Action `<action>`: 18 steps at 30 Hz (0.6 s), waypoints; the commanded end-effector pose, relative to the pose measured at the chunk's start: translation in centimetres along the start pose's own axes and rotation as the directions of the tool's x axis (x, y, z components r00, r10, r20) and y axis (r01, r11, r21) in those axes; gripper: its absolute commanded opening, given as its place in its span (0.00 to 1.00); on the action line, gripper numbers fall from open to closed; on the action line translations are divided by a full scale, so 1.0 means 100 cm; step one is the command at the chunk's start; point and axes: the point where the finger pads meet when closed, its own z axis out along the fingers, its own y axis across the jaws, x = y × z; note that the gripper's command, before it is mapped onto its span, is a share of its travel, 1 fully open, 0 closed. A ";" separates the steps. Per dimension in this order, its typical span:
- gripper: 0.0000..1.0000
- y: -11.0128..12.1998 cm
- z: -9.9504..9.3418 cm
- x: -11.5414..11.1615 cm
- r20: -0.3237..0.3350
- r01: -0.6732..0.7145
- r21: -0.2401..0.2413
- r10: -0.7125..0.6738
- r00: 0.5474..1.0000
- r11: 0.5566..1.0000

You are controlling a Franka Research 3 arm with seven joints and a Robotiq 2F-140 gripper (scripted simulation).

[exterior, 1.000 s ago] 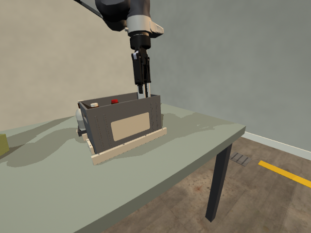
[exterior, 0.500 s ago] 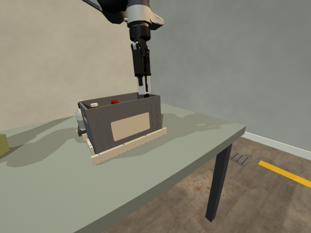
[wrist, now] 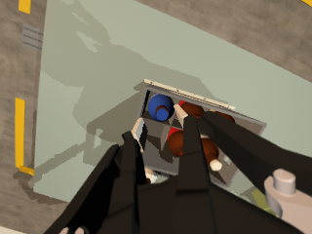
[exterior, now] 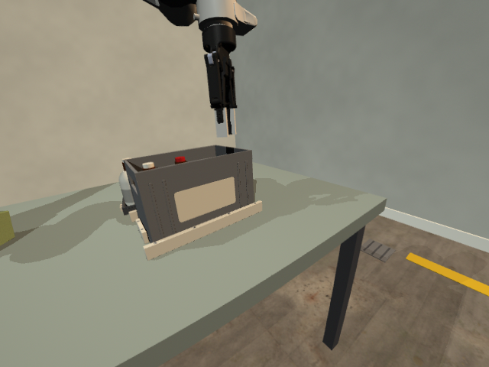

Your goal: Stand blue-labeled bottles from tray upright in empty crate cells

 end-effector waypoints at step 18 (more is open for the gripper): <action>0.00 0.000 -0.014 -0.002 0.007 0.002 -0.001 -0.002 1.000 1.000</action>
